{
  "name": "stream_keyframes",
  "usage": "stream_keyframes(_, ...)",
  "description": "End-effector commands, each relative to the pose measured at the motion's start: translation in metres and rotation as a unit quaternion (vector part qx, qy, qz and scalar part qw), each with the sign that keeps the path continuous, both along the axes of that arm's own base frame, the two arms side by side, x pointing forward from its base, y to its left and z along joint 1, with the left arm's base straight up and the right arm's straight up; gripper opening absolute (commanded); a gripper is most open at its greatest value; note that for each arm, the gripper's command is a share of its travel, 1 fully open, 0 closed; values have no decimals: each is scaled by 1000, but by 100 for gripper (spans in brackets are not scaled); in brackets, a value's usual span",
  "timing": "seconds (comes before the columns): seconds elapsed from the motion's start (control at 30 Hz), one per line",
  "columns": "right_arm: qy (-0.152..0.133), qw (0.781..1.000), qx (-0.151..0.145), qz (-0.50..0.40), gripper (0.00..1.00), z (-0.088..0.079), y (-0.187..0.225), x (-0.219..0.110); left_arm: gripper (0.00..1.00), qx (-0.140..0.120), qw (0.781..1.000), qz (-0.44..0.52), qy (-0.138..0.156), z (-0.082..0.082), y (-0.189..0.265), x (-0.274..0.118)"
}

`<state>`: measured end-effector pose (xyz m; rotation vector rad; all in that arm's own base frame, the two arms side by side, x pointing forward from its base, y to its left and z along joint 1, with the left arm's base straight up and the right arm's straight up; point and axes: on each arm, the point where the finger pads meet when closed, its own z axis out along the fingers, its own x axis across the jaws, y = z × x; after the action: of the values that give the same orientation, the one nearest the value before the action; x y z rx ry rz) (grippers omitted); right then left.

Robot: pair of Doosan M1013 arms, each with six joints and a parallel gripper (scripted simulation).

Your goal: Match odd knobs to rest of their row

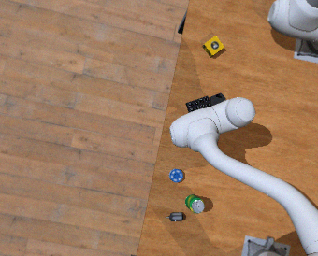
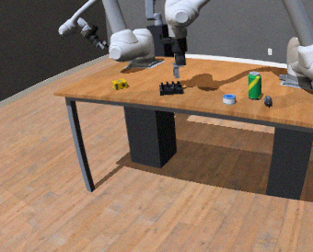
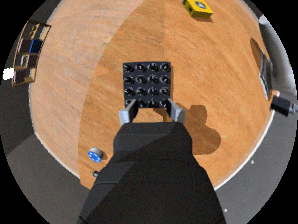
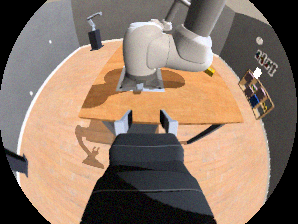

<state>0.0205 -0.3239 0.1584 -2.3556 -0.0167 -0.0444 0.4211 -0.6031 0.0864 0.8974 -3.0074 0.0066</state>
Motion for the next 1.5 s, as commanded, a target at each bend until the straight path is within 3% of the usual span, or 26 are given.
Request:
stream_keyframes(0.0, 0, 1000, 0, 0, 100, 0, 0, 0, 100, -1, 1000, 0, -1, 1, 0, 0)
stream_keyframes(1.47, 0, 1000, 0, 0, 100, 0, 0, 0, 100, 2, 1000, 1, -1, 1, 7, -4)
